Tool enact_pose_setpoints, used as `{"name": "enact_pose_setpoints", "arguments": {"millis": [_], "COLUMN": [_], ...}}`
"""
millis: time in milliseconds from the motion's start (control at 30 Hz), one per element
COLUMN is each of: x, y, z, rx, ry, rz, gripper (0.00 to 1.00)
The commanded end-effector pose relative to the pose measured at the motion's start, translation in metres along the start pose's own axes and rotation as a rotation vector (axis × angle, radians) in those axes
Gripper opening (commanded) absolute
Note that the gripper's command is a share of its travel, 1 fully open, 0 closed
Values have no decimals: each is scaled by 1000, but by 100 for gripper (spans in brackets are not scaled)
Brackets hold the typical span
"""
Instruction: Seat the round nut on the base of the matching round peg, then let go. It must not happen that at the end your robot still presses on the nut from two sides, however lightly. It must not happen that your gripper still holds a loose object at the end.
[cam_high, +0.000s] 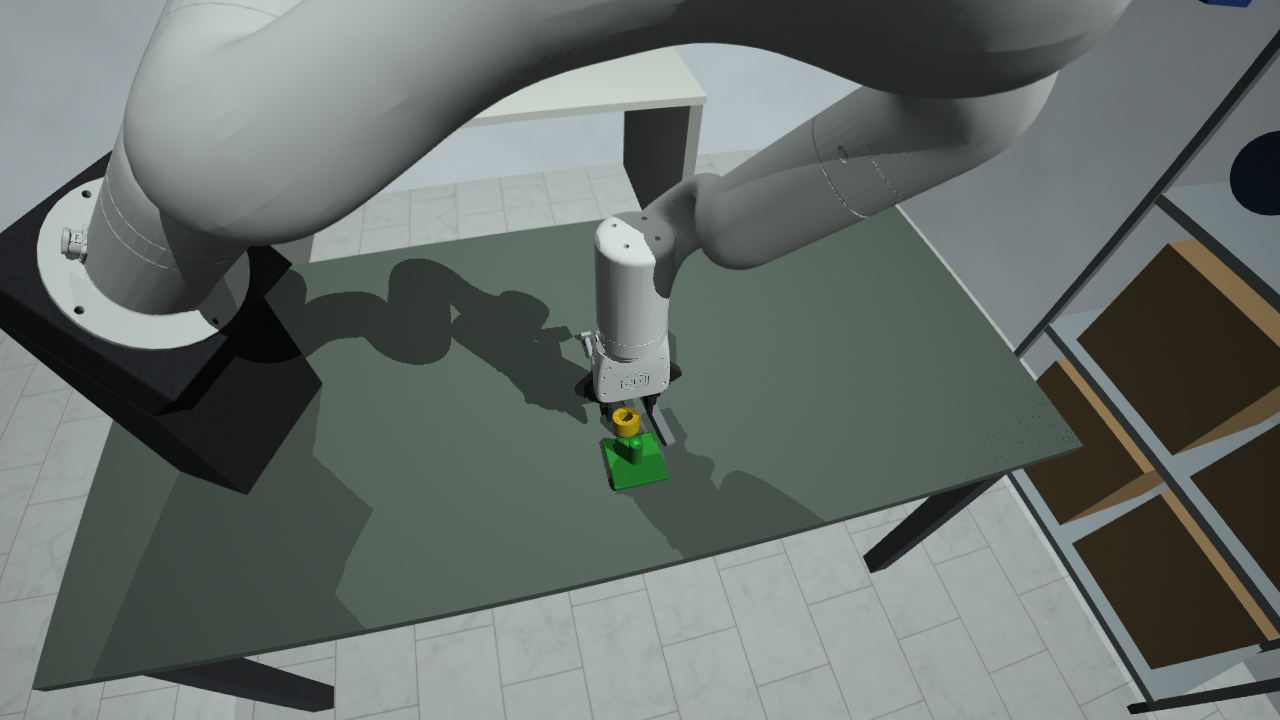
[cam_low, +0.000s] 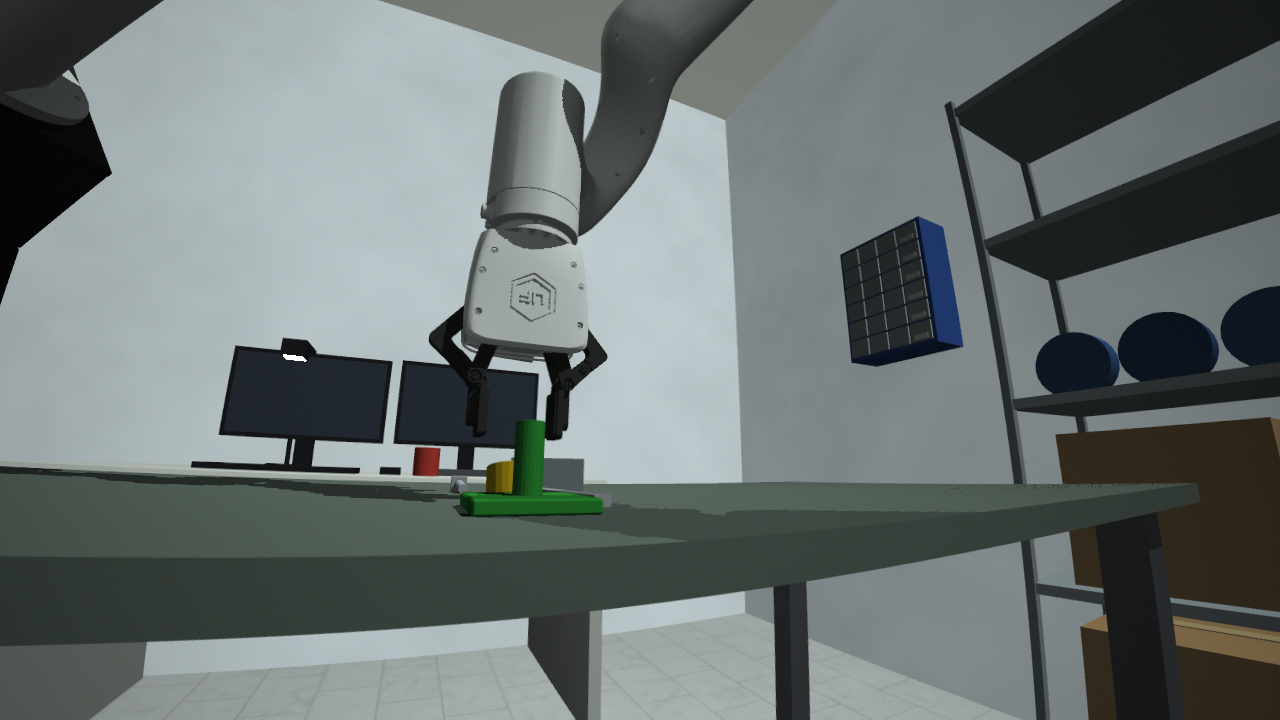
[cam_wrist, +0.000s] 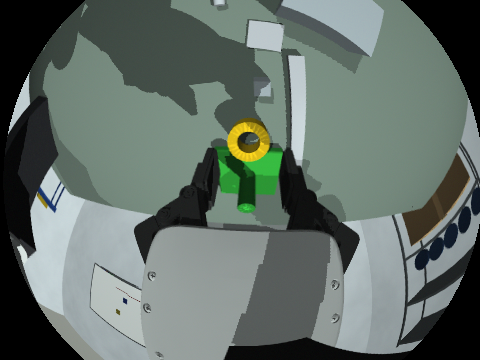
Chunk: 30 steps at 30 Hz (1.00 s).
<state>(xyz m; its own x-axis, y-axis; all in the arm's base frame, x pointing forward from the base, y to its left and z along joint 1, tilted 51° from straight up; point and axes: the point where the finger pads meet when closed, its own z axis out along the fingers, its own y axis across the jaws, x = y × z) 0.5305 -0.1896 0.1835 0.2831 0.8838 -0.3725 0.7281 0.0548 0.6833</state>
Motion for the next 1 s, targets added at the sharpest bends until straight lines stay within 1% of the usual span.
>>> {"name": "enact_pose_setpoints", "arguments": {"millis": [0, 33, 233, 367, 500, 700, 733, 967], "x": [0, 0, 0, 0, 0, 0, 0, 0], "y": [1, 1, 0, -1, -2, -2, -2, -2], "z": [11, 11, 32, 42, 47, 48, 48, 48], "rx": [-1, -1, -1, -1, -1, -1, -1, -1], "ry": [0, 0, 1, 1, 2, 2, 2, 2], "rz": [0, 0, 0, 1, 1, 1, 1, 1], "gripper": [60, 60, 60, 60, 60, 60, 0, 0]}}
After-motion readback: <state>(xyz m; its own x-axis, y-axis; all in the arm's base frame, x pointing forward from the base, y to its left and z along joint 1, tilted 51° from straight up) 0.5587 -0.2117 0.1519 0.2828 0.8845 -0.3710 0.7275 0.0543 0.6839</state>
